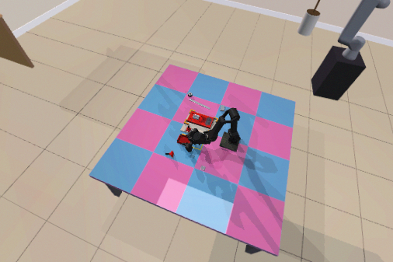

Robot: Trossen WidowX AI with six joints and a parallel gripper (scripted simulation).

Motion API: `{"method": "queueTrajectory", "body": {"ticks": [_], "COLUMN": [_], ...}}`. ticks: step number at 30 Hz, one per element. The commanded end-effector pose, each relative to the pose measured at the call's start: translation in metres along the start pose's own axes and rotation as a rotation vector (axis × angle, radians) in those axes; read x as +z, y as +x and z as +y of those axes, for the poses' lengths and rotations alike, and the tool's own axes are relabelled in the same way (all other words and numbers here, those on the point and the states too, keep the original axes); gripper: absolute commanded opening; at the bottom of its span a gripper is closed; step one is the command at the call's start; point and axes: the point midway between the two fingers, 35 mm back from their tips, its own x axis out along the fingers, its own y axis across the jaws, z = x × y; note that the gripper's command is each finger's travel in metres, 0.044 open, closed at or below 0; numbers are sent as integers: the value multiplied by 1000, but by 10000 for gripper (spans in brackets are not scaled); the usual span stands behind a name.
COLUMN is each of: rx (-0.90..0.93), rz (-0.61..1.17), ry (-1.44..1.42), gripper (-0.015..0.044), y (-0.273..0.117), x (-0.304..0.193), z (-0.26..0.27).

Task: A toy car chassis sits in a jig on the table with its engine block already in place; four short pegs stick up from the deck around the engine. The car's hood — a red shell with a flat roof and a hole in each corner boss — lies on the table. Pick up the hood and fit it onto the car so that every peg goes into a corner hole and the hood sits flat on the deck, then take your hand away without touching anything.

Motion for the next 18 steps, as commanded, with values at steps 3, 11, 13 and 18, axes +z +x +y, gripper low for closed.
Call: {"method": "queueTrajectory", "body": {"ticks": [3,11,13,18], "rx": [0,0,0,0], "rz": [0,0,0,-1], "ry": [0,0,0,0], "gripper": [295,144,91,0], "y": [0,-3,-6,-15], "x": [0,9,15,33], "z": [0,1,2,2]}}
